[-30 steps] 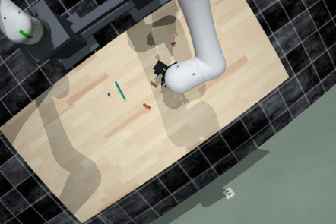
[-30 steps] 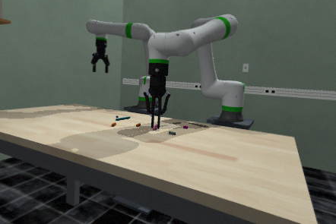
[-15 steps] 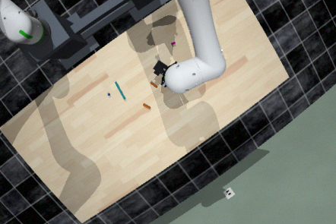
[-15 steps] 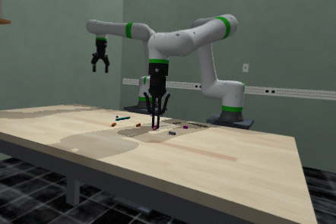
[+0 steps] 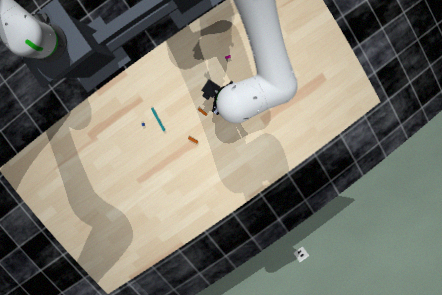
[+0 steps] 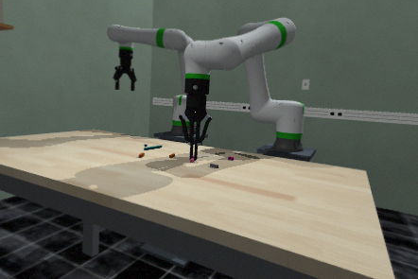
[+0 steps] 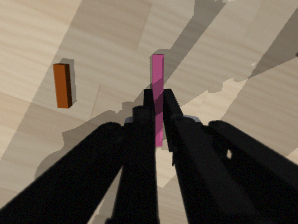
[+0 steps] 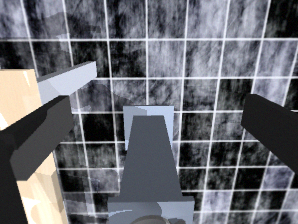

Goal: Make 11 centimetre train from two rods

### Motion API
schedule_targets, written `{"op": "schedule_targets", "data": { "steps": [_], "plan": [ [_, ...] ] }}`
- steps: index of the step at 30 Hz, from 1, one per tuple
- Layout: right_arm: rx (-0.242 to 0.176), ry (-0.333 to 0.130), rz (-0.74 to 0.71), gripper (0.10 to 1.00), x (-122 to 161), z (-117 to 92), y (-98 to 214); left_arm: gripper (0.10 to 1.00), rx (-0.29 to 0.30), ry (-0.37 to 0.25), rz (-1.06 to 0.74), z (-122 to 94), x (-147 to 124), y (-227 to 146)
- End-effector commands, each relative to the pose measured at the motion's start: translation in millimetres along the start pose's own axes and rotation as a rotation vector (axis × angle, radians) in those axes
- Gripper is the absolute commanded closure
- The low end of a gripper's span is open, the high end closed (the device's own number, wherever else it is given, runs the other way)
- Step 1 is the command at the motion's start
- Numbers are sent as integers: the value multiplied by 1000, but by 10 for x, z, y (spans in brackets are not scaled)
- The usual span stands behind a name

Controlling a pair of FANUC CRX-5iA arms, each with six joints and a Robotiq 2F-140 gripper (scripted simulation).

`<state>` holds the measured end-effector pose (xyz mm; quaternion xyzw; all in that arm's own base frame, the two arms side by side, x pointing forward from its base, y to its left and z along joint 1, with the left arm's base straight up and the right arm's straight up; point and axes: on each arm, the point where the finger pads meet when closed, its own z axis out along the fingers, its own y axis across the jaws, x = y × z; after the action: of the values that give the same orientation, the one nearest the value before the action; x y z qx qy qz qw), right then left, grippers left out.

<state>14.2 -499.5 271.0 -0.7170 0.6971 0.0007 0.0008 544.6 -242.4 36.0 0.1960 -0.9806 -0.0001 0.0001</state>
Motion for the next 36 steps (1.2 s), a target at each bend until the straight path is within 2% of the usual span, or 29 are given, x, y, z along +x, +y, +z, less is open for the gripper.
{"op": "schedule_targets", "data": {
  "steps": [1, 22, 25, 27, 36],
  "plan": [
    [0, 2, 0, 98, 3, -10, 2, 974, 1, -1, 0, -9, -3, -4],
    [0, 2, 0, 98, 3, -10, 2, 974, 1, -1, 0, -45, -3, -4],
    [0, 2, 0, 98, 3, -10, 2, 974, 1, -1, 0, -164, -3, -4],
    [0, 2, 0, 98, 3, -10, 2, 974, 1, -1, 0, -164, -3, -4],
    [0, 2, 0, 98, 3, -10, 2, 974, 1, -1, 0, -804, -2, -4]
  ]
}}
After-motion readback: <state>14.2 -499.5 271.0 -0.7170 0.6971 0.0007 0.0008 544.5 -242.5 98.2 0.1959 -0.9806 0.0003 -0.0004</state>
